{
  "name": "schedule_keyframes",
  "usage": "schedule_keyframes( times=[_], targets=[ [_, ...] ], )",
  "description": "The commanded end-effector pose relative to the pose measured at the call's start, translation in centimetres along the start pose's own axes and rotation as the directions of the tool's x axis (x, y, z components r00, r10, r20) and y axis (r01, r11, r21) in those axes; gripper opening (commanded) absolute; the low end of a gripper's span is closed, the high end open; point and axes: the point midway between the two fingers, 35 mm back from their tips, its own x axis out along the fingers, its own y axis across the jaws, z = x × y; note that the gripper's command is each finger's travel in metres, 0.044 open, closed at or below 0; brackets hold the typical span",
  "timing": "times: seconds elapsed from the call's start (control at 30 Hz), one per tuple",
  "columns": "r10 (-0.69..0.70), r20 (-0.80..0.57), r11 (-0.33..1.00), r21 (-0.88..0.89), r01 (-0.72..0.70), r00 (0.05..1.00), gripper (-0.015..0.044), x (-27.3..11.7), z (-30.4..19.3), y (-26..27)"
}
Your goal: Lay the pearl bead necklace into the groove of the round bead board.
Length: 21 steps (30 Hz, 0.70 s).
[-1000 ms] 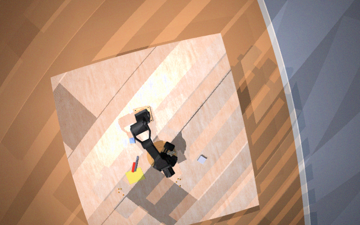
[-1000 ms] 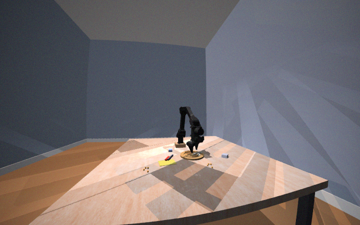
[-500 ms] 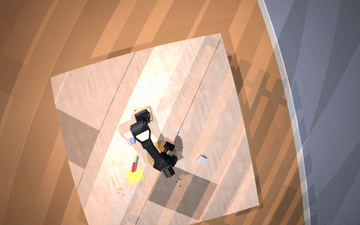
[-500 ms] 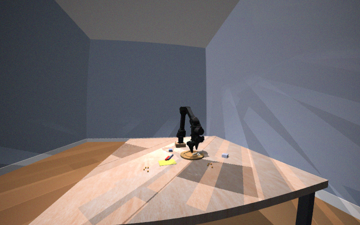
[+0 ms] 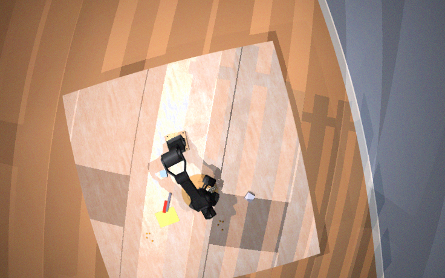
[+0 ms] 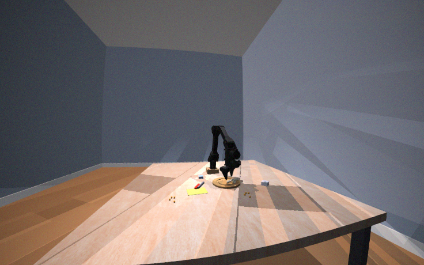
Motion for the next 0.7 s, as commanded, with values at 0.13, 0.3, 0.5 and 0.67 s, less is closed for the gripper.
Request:
schedule_keyframes(
  times=[0.13, 0.3, 0.5, 0.67],
  targets=[
    [-0.002, -0.003, 1.0, -0.003, 0.002, 1.0, 0.044, 0.0, -0.1, 0.0],
    [-0.002, -0.003, 1.0, -0.003, 0.002, 1.0, 0.044, 0.0, -0.1, 0.0],
    [-0.002, -0.003, 1.0, -0.003, 0.002, 1.0, 0.044, 0.0, -0.1, 0.0],
    [-0.003, -0.003, 0.941, 0.338, 0.003, 1.0, 0.0309, -0.6, 0.3, -1.2]
  ],
)
